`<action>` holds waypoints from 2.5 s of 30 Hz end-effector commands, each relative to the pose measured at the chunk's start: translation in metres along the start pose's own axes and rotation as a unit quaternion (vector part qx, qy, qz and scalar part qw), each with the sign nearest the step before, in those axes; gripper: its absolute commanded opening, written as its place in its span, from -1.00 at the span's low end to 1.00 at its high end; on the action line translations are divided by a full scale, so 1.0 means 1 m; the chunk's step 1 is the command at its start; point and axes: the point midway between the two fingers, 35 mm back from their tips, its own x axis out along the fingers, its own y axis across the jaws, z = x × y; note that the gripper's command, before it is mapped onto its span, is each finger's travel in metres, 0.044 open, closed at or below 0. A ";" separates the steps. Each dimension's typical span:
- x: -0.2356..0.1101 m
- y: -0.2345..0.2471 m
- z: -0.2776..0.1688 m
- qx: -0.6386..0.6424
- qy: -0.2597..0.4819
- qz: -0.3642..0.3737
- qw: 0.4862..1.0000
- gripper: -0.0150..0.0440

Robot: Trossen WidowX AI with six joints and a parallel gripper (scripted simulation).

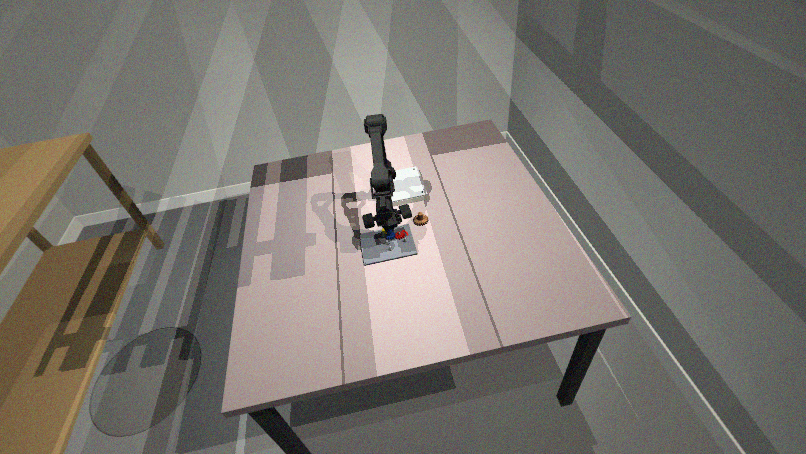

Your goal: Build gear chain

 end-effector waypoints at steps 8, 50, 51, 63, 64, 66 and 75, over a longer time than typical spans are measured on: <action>-0.001 0.000 0.000 0.056 0.000 -0.001 0.998 -0.02; -0.092 0.001 -0.004 0.108 0.001 0.000 0.994 1.00; -0.092 0.001 -0.004 0.108 0.001 0.000 0.994 1.00; -0.092 0.001 -0.004 0.108 0.001 0.000 0.994 1.00; -0.092 0.001 -0.004 0.108 0.001 0.000 0.994 1.00; -0.092 0.001 -0.004 0.108 0.001 0.000 0.994 1.00; -0.092 0.001 -0.004 0.108 0.001 0.000 0.994 1.00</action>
